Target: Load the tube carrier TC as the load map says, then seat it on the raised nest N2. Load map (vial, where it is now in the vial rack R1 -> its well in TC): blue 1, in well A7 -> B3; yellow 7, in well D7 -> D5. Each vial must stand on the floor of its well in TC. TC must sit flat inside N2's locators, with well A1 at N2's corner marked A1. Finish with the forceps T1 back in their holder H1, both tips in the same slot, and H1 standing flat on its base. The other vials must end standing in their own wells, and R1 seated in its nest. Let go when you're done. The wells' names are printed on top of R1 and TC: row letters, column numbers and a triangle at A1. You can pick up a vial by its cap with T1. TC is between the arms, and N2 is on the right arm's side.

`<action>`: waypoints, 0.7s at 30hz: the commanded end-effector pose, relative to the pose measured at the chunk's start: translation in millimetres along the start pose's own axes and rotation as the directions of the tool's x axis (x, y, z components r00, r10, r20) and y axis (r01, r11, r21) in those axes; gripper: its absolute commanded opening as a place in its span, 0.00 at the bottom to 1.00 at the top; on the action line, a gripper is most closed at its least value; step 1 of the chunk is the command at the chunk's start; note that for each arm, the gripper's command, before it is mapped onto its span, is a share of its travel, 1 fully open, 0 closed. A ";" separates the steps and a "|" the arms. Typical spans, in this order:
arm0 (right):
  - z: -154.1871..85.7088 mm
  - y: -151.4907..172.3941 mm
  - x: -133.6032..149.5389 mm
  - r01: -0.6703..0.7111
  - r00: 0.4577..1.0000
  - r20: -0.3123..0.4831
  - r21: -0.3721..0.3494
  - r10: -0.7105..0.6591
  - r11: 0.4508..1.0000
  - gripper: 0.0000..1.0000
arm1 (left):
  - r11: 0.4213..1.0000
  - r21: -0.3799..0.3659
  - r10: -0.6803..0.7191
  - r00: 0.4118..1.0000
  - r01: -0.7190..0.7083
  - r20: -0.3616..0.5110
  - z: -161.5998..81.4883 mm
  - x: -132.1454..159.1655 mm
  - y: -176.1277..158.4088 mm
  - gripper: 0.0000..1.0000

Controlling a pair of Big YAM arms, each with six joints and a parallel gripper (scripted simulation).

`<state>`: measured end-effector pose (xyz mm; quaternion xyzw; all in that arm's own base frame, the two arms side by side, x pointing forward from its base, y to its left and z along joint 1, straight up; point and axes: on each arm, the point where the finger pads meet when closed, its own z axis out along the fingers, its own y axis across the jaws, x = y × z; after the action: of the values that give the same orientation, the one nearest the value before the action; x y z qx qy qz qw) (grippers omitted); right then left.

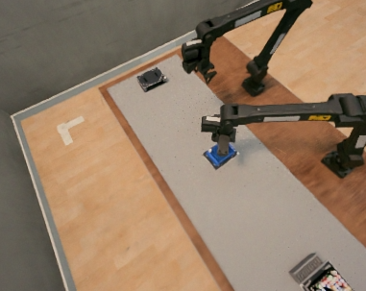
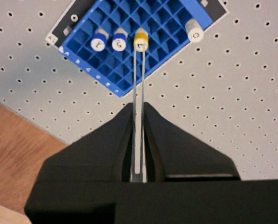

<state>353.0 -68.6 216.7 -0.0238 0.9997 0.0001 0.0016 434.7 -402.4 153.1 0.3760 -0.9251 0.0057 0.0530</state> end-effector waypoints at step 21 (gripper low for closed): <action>-12.1 -1.3 -8.5 -0.013 0.999 0.032 0.008 0.013 1.000 1.00 | 0.999 0.038 -0.004 1.000 0.004 0.001 -13.0 1.4 -17.9 0.07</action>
<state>353.0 -68.6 216.7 -0.0238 0.9997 0.0001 0.0016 434.7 -402.4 153.1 0.3761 -0.9251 0.0057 0.0531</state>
